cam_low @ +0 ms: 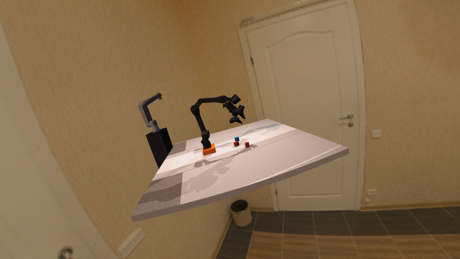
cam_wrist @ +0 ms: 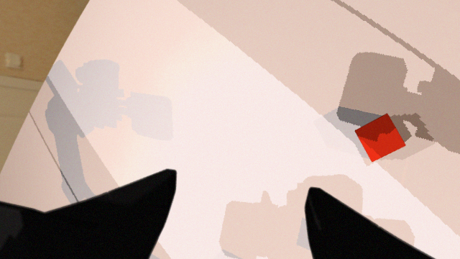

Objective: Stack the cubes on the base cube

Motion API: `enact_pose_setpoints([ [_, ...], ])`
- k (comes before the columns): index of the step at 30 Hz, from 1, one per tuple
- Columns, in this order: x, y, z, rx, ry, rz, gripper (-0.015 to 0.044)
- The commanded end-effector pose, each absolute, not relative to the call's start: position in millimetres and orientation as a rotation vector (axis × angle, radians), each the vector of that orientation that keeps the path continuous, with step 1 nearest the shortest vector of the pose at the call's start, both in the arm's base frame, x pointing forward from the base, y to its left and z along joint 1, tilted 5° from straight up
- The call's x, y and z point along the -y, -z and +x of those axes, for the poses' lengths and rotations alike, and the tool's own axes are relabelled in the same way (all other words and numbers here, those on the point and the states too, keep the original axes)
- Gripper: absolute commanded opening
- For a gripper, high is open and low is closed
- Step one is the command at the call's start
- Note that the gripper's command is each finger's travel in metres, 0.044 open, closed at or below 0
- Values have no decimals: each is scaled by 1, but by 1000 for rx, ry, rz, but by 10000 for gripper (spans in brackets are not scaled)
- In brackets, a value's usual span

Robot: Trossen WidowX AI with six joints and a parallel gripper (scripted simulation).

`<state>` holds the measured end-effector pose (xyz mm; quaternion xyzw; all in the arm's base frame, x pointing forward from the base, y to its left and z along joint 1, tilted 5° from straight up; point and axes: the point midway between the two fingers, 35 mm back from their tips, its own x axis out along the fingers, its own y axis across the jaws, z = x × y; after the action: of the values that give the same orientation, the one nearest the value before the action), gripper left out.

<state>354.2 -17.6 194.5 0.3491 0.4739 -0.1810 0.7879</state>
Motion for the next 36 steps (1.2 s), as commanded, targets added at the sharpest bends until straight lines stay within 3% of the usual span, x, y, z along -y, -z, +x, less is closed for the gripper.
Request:
enact_pose_setpoints([
  [1, 10, -169, 335, -1133, 465, 731, 265],
  [13, -7, -116, 268, -1438, 683, 579, 265],
  [36, -1, -38, 267, -1442, 687, 575, 265],
])
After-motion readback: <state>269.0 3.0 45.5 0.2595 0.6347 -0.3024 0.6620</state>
